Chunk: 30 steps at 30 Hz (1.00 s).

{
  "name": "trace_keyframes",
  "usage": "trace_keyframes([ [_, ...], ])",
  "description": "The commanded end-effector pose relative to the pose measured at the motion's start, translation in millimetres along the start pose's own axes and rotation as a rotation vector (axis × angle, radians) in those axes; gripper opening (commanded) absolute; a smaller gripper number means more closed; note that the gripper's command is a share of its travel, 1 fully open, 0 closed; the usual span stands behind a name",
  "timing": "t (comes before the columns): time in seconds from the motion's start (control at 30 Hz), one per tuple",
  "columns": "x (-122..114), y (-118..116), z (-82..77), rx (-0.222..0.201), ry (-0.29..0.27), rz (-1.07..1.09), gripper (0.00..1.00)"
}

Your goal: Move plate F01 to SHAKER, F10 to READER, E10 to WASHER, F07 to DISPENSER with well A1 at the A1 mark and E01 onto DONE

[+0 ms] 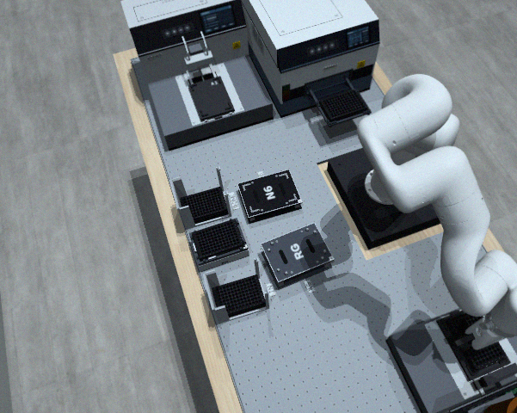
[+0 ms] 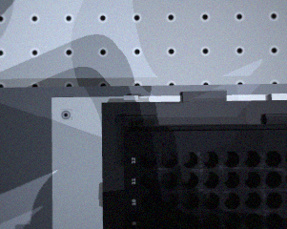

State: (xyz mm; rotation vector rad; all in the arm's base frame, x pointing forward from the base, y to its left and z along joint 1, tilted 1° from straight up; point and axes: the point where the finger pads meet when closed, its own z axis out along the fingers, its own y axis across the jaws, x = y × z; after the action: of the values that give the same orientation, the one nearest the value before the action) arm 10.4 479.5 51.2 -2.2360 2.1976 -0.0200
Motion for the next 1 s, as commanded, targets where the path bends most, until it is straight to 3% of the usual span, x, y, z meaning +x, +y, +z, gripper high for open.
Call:
trace_keyframes([
  [0.0, -1.6, 0.1, -1.6, 0.001, -0.004, 0.000, 0.00],
  [0.97, -1.5, 0.1, 4.2, 0.001, -0.004, 0.000, 0.00],
])
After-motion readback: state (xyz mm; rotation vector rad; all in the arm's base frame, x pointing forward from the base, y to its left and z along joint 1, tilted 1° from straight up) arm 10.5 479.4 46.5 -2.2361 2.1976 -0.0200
